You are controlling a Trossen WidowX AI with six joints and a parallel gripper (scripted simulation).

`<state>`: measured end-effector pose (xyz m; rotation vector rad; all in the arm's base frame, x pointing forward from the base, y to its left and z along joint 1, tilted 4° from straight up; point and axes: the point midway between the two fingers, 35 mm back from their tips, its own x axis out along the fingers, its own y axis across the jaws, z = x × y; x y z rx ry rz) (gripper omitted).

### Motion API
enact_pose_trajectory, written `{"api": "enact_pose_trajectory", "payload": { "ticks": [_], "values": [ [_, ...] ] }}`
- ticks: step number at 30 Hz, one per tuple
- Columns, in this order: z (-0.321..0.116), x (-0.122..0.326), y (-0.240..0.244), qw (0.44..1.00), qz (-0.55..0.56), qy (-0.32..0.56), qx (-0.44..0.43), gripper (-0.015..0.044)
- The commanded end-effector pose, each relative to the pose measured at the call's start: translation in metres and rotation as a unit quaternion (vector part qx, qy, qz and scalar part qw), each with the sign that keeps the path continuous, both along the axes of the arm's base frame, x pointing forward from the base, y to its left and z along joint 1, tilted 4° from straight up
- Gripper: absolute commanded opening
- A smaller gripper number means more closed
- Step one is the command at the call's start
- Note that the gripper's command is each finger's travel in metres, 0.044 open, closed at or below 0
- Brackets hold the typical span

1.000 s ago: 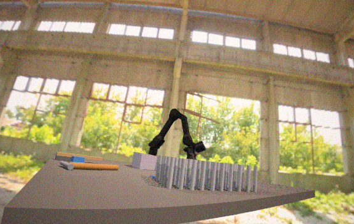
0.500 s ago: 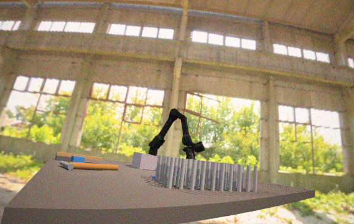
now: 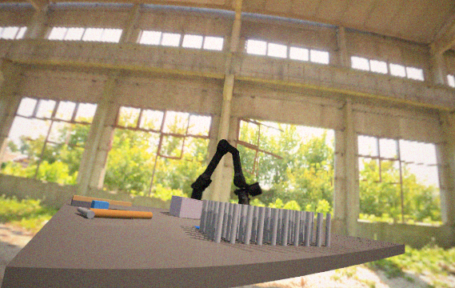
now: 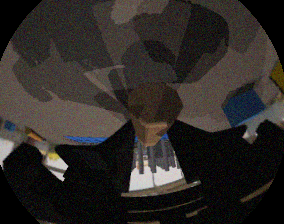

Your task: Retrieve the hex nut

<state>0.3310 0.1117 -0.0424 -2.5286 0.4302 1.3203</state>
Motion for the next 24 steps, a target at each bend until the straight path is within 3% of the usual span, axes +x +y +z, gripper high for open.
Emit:
{"api": "enact_pose_trajectory", "payload": {
  "ticks": [1,24],
  "values": [
    [0.000,-0.004,0.001,1.000,-0.001,0.000,0.001,0.0000],
    [0.000,-0.022,0.009,1.000,-0.001,0.001,0.002,0.0000]
  ]
}}
